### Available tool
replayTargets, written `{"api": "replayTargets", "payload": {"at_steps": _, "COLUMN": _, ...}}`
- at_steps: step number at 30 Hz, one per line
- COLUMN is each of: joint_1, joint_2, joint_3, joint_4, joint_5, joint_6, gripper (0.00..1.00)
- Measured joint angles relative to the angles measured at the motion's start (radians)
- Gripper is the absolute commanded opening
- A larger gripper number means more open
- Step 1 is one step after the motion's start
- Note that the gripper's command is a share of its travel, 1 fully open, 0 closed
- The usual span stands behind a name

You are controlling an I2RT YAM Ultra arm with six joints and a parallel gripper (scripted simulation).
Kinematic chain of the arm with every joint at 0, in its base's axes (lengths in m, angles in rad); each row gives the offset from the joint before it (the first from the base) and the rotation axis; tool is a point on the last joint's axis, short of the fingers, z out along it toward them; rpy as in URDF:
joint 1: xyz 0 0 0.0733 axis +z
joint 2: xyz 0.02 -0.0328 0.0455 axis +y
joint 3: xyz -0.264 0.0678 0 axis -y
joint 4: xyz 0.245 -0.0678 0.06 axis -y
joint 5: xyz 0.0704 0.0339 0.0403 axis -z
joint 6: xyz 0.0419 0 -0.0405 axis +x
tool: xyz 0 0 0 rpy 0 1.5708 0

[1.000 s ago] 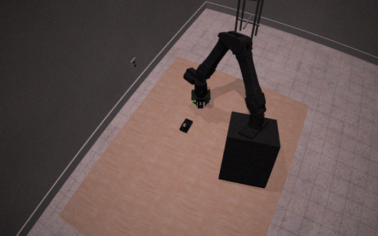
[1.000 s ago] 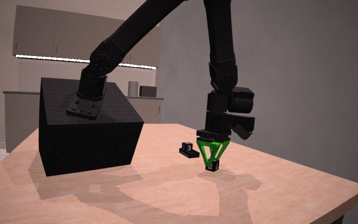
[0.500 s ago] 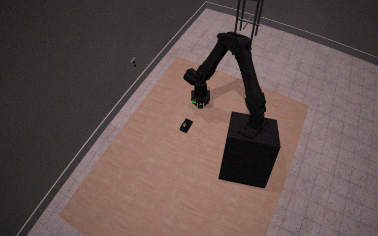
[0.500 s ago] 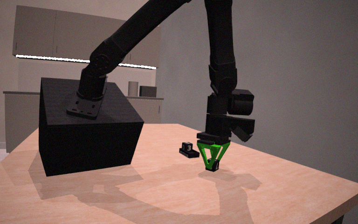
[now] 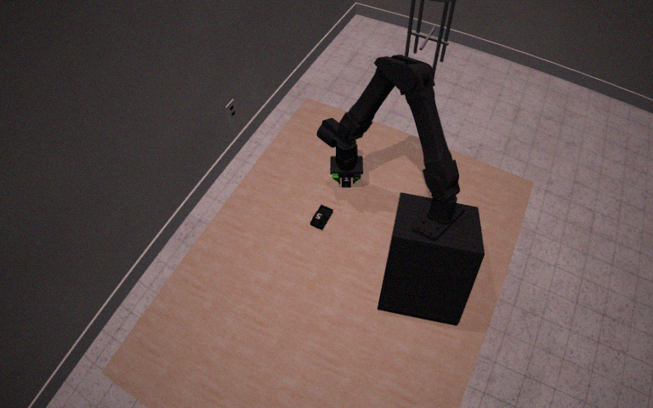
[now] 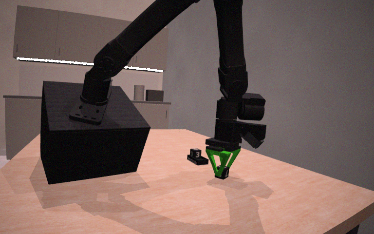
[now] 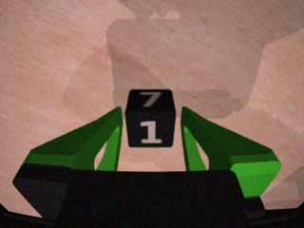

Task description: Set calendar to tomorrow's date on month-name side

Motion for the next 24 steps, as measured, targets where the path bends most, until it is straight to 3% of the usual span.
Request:
{"api": "replayTargets", "payload": {"at_steps": 15, "joint_1": 0.0, "joint_2": 0.0, "joint_3": 0.0, "joint_4": 0.0, "joint_5": 0.0, "joint_6": 0.0, "gripper": 0.45}}
{"api": "replayTargets", "payload": {"at_steps": 16, "joint_1": 0.0, "joint_2": 0.0, "joint_3": 0.0, "joint_4": 0.0, "joint_5": 0.0, "joint_6": 0.0, "gripper": 0.26}}
{"api": "replayTargets", "payload": {"at_steps": 24, "joint_1": 0.0, "joint_2": 0.0, "joint_3": 0.0, "joint_4": 0.0, "joint_5": 0.0, "joint_6": 0.0, "gripper": 0.26}}
